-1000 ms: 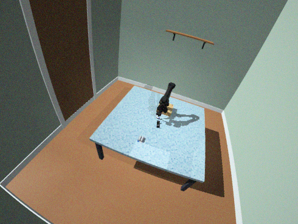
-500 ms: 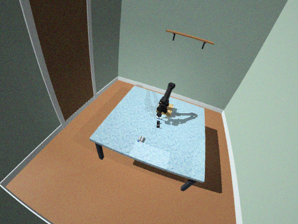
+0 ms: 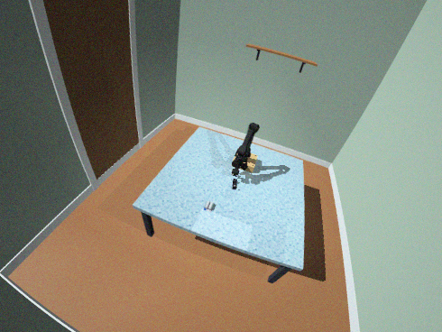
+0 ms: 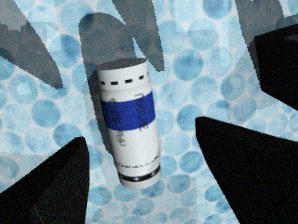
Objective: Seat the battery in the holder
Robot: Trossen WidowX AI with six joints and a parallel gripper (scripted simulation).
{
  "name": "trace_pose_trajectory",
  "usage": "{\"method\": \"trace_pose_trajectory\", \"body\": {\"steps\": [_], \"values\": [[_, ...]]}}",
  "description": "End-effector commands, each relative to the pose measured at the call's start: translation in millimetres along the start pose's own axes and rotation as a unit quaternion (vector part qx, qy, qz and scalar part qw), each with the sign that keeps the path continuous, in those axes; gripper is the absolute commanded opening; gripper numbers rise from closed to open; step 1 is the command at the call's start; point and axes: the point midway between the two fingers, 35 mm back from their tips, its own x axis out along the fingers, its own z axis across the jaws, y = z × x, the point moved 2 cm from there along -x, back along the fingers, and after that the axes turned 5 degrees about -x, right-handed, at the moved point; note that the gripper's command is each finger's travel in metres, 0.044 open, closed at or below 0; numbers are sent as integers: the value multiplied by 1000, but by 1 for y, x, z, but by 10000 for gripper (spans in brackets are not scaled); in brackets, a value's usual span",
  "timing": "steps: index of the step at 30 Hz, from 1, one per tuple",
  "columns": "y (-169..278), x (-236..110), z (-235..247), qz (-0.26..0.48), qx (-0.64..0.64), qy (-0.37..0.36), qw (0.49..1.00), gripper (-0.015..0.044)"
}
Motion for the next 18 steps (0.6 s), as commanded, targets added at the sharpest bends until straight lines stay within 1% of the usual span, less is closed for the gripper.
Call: {"method": "trace_pose_trajectory", "body": {"steps": [1,12,17,18], "values": [[0,8,2,1,-3,-3,1000,244],[0,23,4,1,-3,-3,1000,244],[0,23,4,1,-3,-3,1000,113],[0,23,4,1,-3,-3,1000,106]]}}
